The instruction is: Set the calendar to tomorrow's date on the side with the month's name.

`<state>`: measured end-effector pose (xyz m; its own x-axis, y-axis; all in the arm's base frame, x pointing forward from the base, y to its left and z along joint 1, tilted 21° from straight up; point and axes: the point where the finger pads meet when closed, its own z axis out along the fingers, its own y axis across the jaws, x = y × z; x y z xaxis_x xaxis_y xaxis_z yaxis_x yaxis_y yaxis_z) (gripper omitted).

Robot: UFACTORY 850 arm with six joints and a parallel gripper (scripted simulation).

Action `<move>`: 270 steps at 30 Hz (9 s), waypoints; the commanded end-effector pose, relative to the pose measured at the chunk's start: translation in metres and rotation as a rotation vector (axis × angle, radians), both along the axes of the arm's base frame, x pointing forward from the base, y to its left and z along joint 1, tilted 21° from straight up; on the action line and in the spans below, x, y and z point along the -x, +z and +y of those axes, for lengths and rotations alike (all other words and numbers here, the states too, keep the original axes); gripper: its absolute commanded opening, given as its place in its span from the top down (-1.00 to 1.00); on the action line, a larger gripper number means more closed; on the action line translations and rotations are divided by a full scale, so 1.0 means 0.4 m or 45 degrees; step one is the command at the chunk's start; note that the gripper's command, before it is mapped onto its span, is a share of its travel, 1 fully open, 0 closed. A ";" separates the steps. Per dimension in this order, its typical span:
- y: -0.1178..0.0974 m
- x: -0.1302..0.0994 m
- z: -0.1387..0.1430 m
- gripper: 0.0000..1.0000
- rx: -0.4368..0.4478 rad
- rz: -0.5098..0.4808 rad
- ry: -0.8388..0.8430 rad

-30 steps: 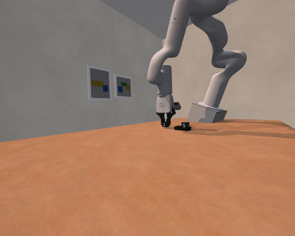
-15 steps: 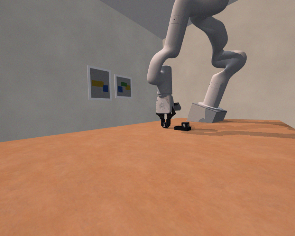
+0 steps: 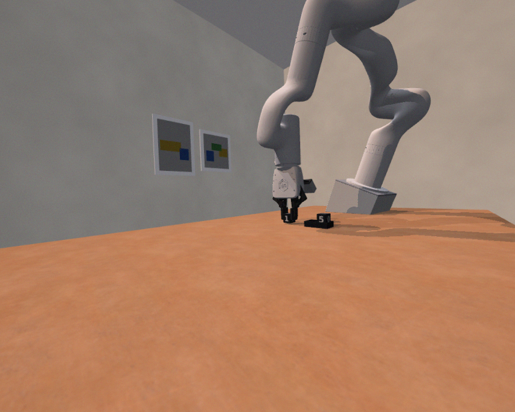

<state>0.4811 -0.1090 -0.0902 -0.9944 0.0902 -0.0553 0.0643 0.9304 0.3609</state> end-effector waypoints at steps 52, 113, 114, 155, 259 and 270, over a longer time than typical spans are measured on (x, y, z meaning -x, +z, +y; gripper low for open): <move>0.001 -0.005 0.000 0.47 0.001 -0.002 0.000; -0.007 -0.005 0.003 0.47 0.001 -0.002 0.000; -0.007 -0.005 0.003 0.47 0.001 -0.002 0.000; -0.007 -0.005 0.003 0.30 0.001 -0.002 0.000; 0.184 0.016 -0.069 -1.00 -0.099 0.412 -1.089; 0.177 0.016 -0.066 -1.00 -0.136 0.565 -1.490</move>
<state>0.4739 -0.1353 -0.0191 -0.3360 0.8932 0.2989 0.9353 0.2790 0.2176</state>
